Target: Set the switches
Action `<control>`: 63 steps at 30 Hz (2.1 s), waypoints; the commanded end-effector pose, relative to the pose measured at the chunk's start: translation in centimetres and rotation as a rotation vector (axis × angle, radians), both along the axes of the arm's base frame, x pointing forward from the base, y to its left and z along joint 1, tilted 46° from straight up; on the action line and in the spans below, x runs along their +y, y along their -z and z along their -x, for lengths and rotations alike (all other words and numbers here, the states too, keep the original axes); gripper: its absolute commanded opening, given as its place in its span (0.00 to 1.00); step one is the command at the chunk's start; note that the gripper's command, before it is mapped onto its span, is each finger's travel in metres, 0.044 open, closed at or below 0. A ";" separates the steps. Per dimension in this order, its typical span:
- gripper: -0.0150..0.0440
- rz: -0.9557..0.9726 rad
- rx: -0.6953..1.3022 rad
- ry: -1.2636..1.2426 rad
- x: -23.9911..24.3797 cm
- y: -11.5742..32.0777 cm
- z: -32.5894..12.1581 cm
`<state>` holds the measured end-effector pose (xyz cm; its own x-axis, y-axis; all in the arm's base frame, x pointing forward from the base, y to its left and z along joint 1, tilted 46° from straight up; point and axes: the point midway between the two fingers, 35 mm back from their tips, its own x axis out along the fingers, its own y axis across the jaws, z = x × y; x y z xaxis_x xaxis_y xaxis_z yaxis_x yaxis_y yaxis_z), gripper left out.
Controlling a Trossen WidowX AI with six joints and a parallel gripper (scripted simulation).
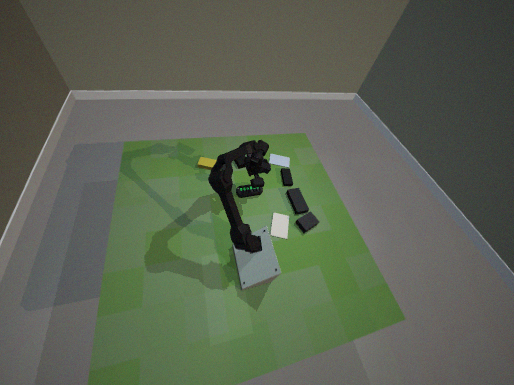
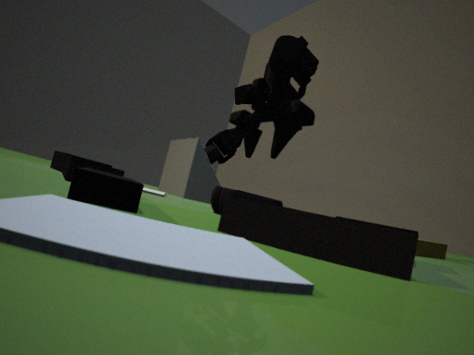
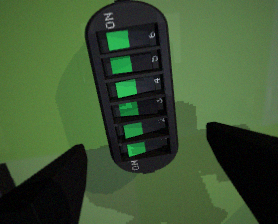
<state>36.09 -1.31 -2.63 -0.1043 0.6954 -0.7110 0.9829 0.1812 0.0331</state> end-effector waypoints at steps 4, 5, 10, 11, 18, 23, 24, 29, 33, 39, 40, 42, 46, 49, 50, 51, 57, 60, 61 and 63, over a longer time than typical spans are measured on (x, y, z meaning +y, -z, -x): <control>1.00 0.000 0.000 0.000 0.0 0.0 0.0; 0.96 0.000 0.000 0.000 0.2 0.2 -0.2; 0.73 -0.008 -0.003 0.000 4.9 4.0 -3.5; 0.69 -0.009 -0.003 0.000 5.2 4.2 -3.6; 0.38 -0.009 -0.003 0.000 5.2 4.2 -3.6; 0.25 -0.009 -0.003 0.000 5.2 4.2 -3.6; 0.25 -0.009 -0.003 0.000 5.2 4.2 -3.6; 0.25 -0.009 -0.003 0.000 5.2 4.2 -3.6; 0.25 -0.009 -0.003 0.000 5.2 4.2 -3.6; 0.25 -0.007 -0.003 -0.003 5.2 4.2 -3.6; 0.25 -0.008 -0.003 -0.001 5.2 4.2 -3.6; 0.25 -0.006 -0.003 -0.005 5.2 4.2 -3.5; 0.43 -0.004 -0.004 -0.005 2.4 1.5 -4.0; 0.57 -0.004 -0.004 -0.005 1.6 0.7 -4.1; 0.61 -0.004 -0.004 -0.005 1.6 0.7 -4.1; 0.65 -0.004 -0.004 -0.005 1.6 0.7 -4.1; 0.48 -0.004 -0.004 -0.005 1.6 0.7 -4.1; 0.34 -0.004 -0.004 -0.005 1.6 0.7 -4.1; 0.30 -0.004 -0.004 -0.005 1.6 0.7 -4.1; 0.25 -0.004 -0.004 -0.005 1.6 0.7 -4.1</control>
